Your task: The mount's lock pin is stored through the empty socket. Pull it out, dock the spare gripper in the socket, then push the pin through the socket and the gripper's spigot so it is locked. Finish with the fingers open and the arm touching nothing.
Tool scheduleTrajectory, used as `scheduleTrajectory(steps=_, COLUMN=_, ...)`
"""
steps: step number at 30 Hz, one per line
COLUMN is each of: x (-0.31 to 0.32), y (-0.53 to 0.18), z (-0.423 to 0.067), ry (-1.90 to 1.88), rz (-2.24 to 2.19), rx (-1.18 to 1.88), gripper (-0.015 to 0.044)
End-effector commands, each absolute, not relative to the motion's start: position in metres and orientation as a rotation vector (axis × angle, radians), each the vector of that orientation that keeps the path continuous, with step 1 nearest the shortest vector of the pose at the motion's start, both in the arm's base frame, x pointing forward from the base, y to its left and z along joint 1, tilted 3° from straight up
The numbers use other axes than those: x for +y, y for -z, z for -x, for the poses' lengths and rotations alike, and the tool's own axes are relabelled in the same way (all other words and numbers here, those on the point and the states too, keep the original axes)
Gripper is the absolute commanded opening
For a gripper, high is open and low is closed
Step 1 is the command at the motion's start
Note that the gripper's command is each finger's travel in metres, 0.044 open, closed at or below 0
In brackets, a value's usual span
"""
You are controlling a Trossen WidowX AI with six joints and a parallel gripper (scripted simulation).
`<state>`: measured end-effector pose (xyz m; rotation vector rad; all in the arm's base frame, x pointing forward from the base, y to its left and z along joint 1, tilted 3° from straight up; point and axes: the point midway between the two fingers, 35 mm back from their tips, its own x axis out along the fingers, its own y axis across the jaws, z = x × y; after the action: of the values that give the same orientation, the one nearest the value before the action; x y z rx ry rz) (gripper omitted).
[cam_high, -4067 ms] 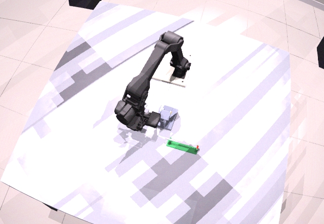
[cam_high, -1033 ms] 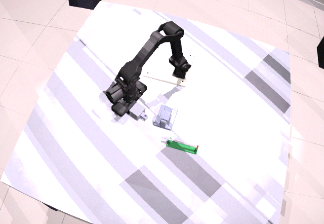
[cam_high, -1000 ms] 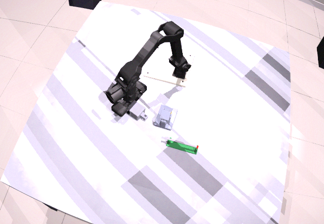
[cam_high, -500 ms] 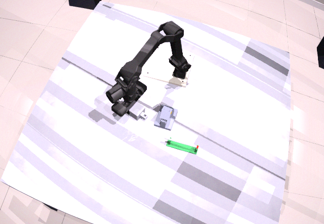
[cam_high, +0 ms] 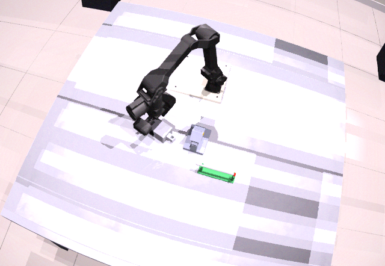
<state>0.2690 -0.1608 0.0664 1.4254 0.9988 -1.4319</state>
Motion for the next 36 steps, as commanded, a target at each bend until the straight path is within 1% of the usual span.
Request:
scheduleTrajectory(steps=1, x=-0.161, y=-0.076, z=-0.269, ry=1.43, rz=-1.426, rx=0.995, gripper=0.044)
scheduleTrajectory(steps=16, x=-0.156, y=-0.1, z=-0.261, ry=1.452, rz=-1.42, rx=1.033, gripper=0.044)
scheduleTrajectory(steps=17, x=-0.156, y=-0.093, z=-0.261, ry=1.455, rz=-1.419, rx=1.039, gripper=0.044)
scheduleTrajectory(steps=32, x=-0.156, y=-0.093, z=-0.261, ry=1.455, rz=-1.419, rx=1.039, gripper=0.044)
scheduleTrajectory(steps=36, x=-0.156, y=-0.104, z=-0.261, ry=1.455, rz=-1.419, rx=1.039, gripper=0.044)
